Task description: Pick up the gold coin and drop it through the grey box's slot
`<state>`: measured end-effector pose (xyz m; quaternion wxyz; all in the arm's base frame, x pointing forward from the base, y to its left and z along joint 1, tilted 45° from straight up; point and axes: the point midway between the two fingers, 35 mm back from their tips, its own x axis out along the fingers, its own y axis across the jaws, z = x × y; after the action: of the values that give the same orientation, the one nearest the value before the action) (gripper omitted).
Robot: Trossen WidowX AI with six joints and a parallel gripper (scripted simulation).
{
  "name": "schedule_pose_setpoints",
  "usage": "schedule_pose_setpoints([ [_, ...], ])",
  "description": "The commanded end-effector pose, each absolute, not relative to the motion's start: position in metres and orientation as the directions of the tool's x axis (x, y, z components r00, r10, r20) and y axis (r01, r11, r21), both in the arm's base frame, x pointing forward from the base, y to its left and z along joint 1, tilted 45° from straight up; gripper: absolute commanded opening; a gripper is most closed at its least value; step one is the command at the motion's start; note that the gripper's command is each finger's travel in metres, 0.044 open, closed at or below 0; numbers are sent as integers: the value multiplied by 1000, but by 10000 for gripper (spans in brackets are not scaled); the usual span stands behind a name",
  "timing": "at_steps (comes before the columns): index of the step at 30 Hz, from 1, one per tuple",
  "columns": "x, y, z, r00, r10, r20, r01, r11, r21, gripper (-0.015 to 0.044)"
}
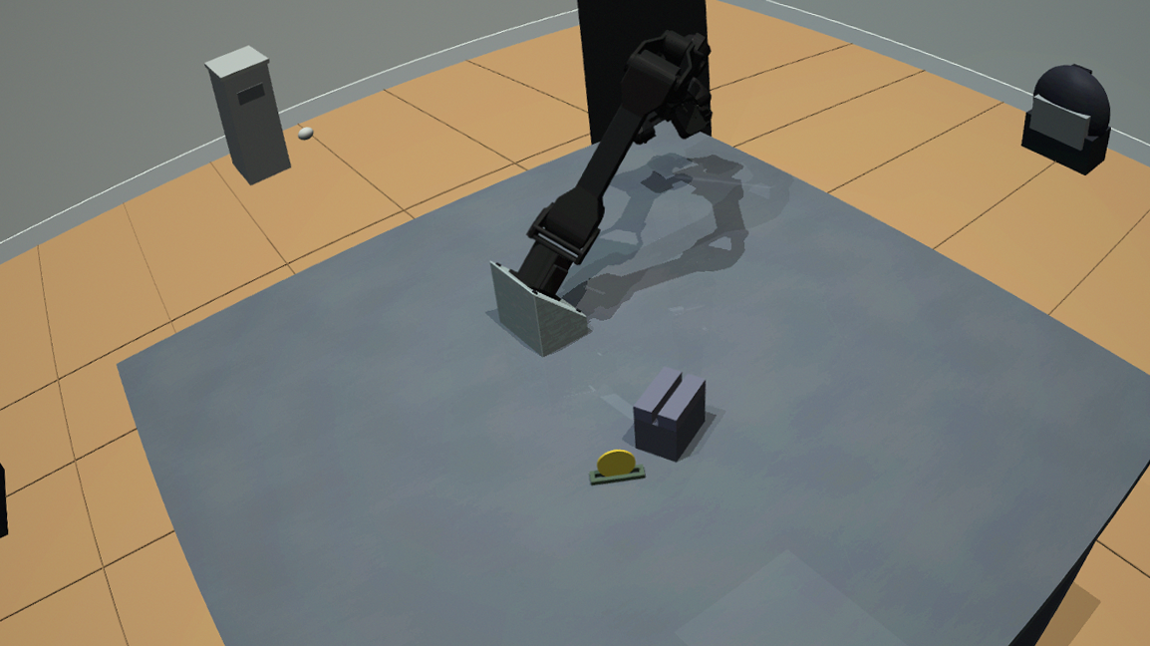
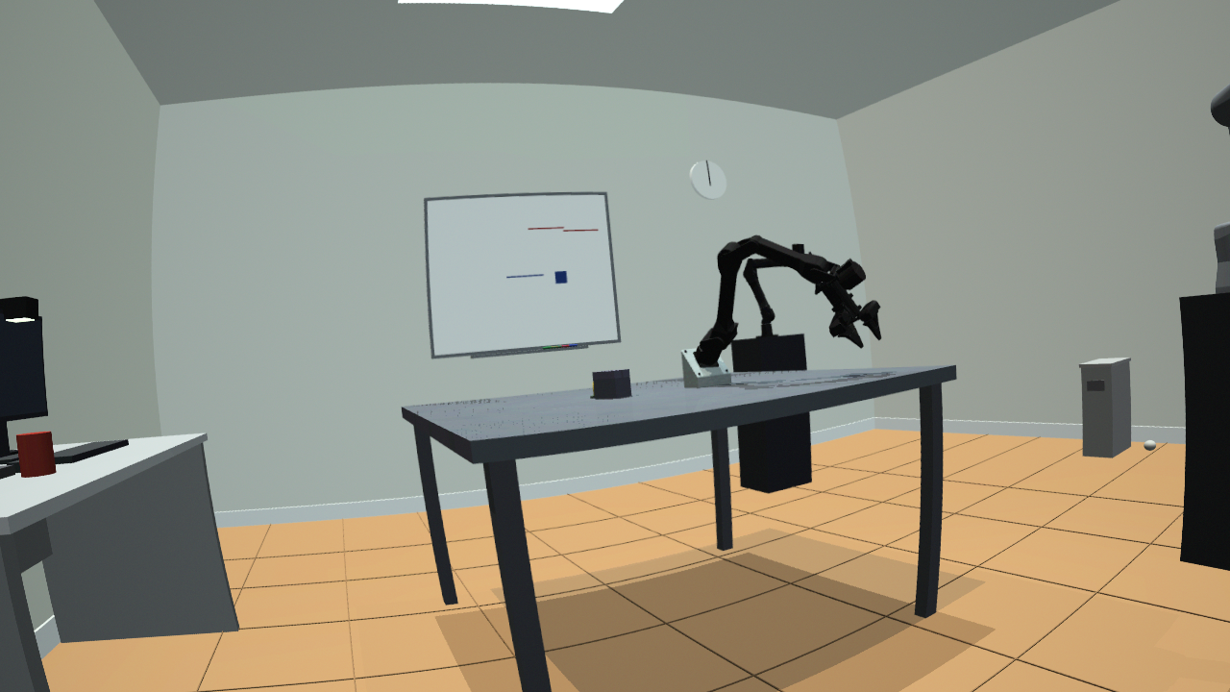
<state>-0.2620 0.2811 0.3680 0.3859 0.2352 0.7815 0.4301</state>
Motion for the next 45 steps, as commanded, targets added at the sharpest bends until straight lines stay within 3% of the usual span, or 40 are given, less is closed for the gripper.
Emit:
schedule_pose_setpoints([
  [1,-262,282,368,-590,701,-401,35,518,854,374],
  [9,-225,336,338,-477,747,-462,-93,480,872,164],
  [20,-137,377,373,-360,865,-349,-257,268,929,161],
  [26,-57,405,381,-180,929,-324,-365,242,899,161],
  [33,52,418,383,61,946,-318,-508,304,806,161],
  [45,210,386,324,316,803,-505,-705,555,441,161],
])
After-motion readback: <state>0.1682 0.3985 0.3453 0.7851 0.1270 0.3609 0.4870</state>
